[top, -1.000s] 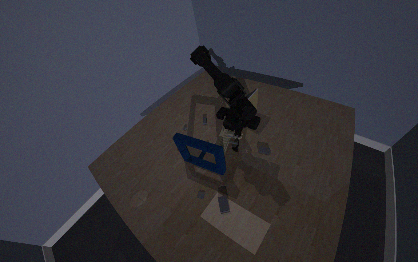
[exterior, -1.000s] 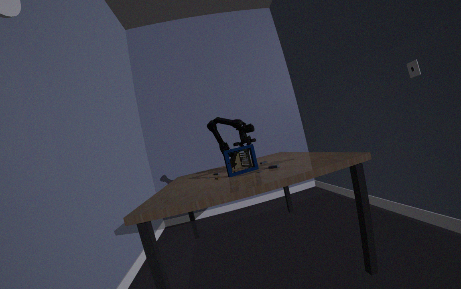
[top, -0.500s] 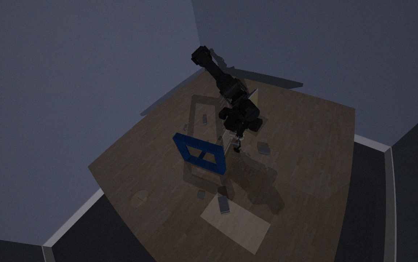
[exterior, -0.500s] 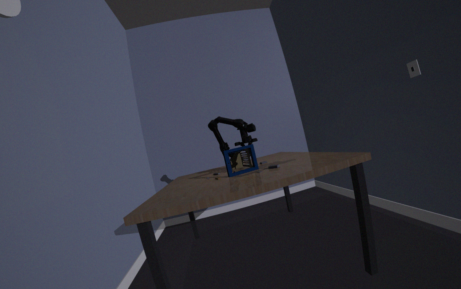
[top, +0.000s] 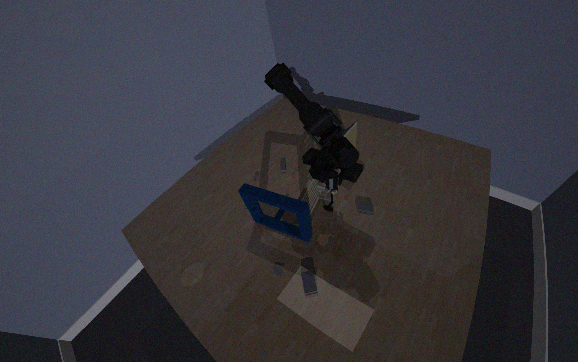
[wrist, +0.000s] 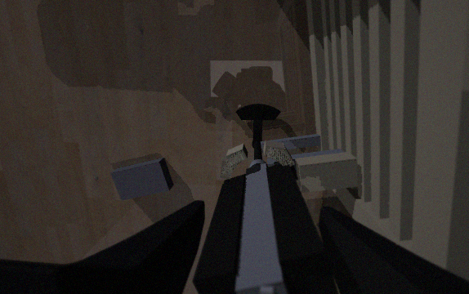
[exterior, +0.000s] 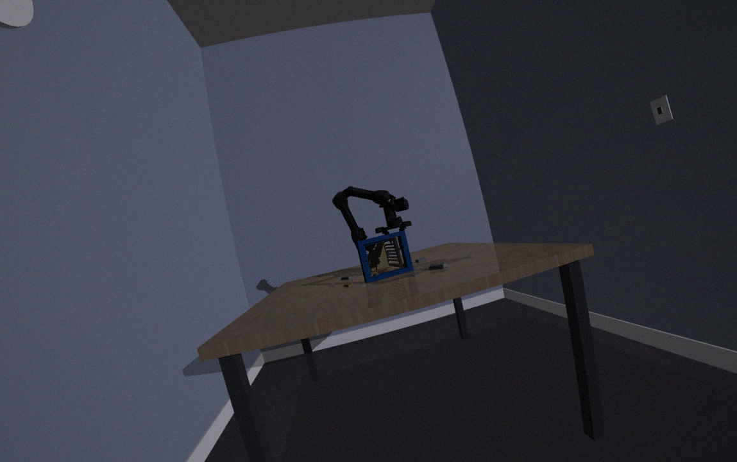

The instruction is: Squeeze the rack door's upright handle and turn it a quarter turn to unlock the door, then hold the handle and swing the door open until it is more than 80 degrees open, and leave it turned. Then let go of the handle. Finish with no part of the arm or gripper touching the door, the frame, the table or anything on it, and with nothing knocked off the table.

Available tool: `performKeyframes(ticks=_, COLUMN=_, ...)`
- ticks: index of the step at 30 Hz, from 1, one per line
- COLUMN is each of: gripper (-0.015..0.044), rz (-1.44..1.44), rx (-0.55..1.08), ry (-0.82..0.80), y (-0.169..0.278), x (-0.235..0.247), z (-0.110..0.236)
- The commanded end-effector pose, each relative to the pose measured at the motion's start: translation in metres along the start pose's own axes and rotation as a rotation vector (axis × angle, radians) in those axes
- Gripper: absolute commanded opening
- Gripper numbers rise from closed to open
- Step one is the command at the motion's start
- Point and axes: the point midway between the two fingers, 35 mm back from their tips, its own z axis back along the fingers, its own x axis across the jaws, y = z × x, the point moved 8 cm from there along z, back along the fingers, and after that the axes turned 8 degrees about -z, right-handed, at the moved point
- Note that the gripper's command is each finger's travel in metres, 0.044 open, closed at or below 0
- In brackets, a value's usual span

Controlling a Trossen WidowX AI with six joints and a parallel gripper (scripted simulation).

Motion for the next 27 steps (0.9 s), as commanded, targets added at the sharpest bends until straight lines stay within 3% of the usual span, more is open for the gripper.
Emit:
performKeyframes(ticks=1, gripper=0.0291, rz=-0.006, rx=0.000, ry=-0.001, y=-0.001, x=0.000, z=0.002)
performKeyframes(ticks=27, gripper=0.0291, rz=-0.003, rx=0.001, ry=-0.003, y=-0.002, x=0.002, z=0.042)
